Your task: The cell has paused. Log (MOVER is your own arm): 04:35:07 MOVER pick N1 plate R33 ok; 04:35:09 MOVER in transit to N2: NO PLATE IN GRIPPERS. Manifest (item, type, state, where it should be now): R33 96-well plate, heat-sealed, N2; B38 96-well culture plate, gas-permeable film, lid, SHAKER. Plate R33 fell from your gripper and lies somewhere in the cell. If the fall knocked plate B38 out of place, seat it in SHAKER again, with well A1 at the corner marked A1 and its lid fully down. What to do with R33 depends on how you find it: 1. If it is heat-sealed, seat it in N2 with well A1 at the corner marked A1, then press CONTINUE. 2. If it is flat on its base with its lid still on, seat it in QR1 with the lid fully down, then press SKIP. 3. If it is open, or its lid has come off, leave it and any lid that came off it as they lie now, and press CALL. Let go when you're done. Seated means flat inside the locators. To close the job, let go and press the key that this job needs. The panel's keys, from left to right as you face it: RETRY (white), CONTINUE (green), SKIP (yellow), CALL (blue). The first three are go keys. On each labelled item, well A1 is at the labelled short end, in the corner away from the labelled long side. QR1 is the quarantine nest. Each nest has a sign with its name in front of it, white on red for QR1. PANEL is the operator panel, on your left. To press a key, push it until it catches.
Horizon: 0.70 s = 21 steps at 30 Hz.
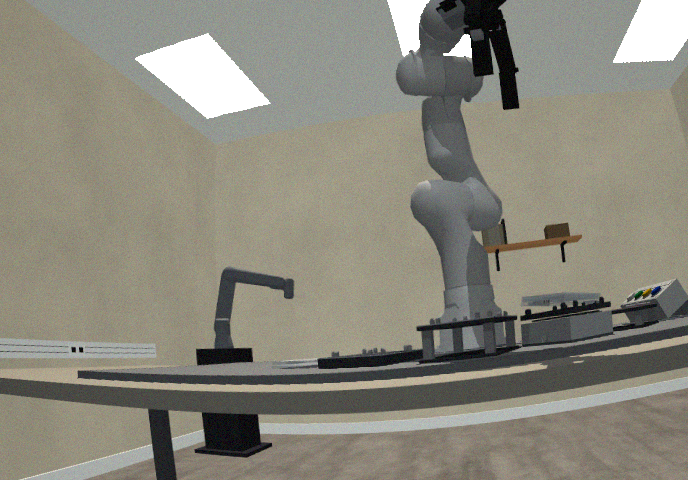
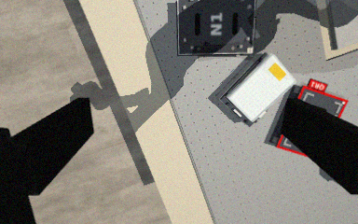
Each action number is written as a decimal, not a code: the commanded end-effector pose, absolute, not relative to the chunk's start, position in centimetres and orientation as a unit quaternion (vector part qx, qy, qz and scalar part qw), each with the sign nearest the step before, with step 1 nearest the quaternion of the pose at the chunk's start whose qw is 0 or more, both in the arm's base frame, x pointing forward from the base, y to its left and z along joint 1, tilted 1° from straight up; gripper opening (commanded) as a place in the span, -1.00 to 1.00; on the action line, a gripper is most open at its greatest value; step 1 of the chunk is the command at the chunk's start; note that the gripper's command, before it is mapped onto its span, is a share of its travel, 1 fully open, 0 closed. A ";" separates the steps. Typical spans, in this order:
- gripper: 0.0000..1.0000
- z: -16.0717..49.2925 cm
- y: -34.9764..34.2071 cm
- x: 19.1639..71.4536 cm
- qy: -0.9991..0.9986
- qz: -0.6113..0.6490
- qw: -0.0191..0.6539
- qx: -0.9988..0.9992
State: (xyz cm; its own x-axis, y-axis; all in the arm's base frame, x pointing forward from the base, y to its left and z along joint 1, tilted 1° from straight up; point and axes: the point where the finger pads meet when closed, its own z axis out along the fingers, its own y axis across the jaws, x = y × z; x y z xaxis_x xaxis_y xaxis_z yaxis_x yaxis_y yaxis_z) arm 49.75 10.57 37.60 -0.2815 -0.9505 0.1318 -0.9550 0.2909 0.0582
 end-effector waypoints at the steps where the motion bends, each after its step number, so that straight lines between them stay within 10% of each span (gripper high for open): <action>1: 1.00 37.9 9.7 51.1 -0.720 -0.002 0.066 0.691; 21: 1.00 41.0 0.9 55.1 -0.575 0.015 0.015 0.818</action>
State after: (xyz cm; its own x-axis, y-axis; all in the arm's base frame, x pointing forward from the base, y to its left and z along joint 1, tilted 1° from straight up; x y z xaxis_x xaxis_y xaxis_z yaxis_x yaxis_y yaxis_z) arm 54.62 1.22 40.68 0.0903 -0.9935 0.0692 -0.9958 -0.0909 -0.0056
